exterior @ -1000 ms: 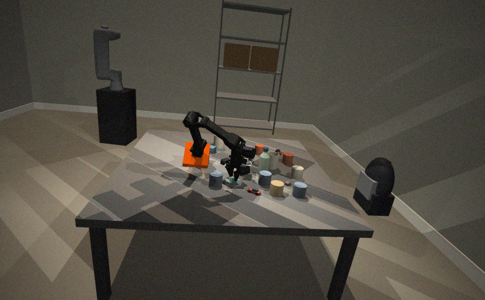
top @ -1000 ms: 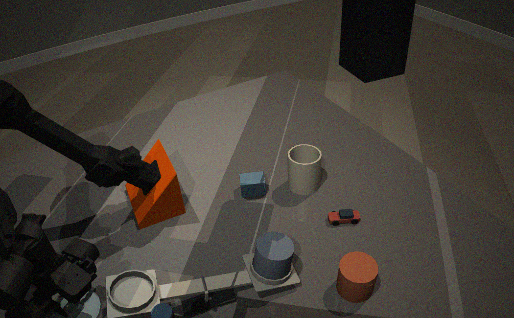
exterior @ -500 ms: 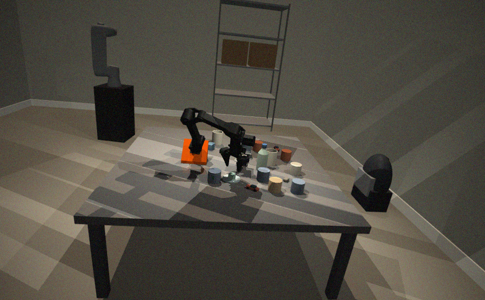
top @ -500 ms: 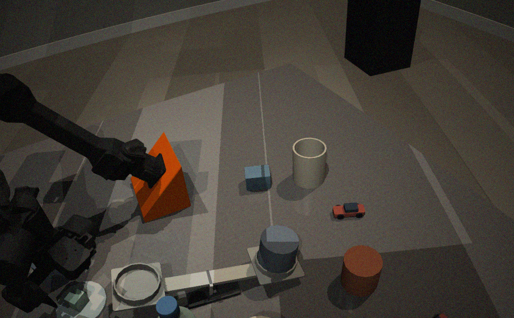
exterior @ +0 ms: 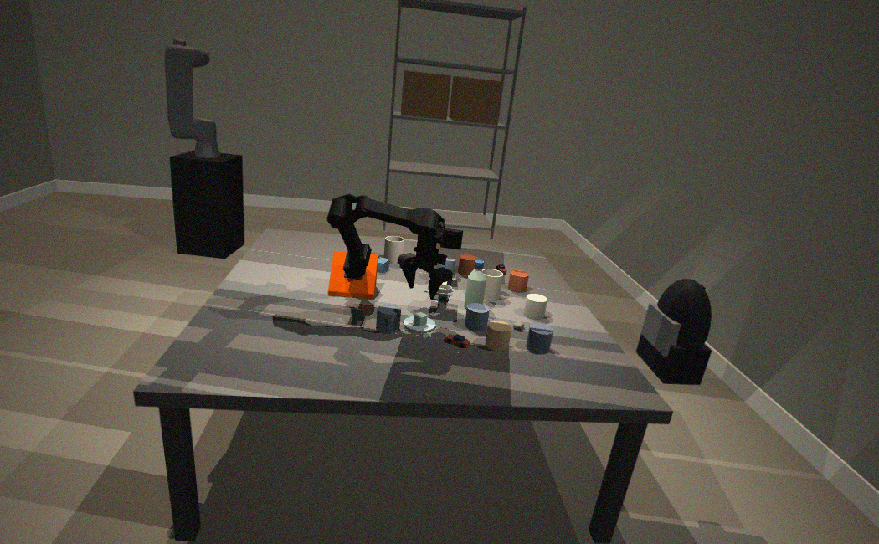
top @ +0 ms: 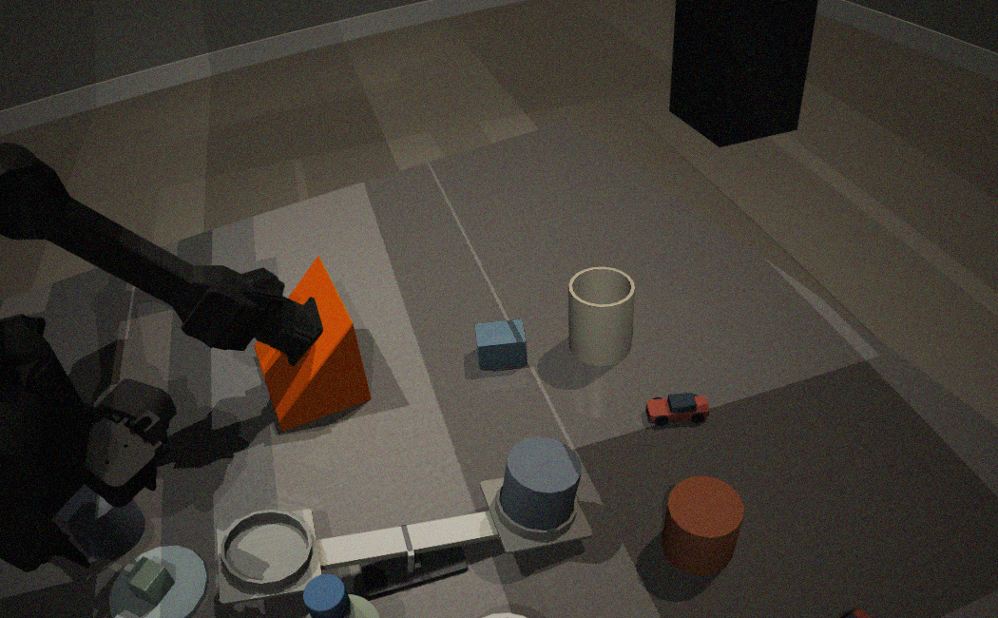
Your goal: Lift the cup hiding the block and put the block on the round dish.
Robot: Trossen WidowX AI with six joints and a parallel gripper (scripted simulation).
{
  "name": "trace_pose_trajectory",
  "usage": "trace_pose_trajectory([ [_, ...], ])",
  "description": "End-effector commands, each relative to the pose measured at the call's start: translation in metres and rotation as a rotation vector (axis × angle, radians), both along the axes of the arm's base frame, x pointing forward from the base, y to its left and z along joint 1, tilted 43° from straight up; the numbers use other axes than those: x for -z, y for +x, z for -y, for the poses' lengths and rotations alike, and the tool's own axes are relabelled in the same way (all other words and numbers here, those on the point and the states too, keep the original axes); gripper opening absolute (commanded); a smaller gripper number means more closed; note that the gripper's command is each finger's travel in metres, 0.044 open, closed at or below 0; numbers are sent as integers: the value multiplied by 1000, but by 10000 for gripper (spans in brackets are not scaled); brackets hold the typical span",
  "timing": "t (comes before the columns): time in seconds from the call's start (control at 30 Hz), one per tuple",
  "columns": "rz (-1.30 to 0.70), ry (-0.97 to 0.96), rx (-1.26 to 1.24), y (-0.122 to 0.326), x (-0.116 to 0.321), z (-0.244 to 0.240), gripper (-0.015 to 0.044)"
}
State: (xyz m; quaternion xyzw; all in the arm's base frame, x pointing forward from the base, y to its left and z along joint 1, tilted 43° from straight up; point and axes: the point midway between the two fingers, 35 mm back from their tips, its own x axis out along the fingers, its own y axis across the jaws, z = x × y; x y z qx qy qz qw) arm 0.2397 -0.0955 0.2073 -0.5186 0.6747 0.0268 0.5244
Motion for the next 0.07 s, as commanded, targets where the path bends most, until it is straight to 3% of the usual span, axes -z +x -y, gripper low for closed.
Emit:
trace_pose_trajectory([
  [0.0,9,-4,1,1,-5,-1,440],
  [0.03,9,-4,1,1,-5,-1,440],
])
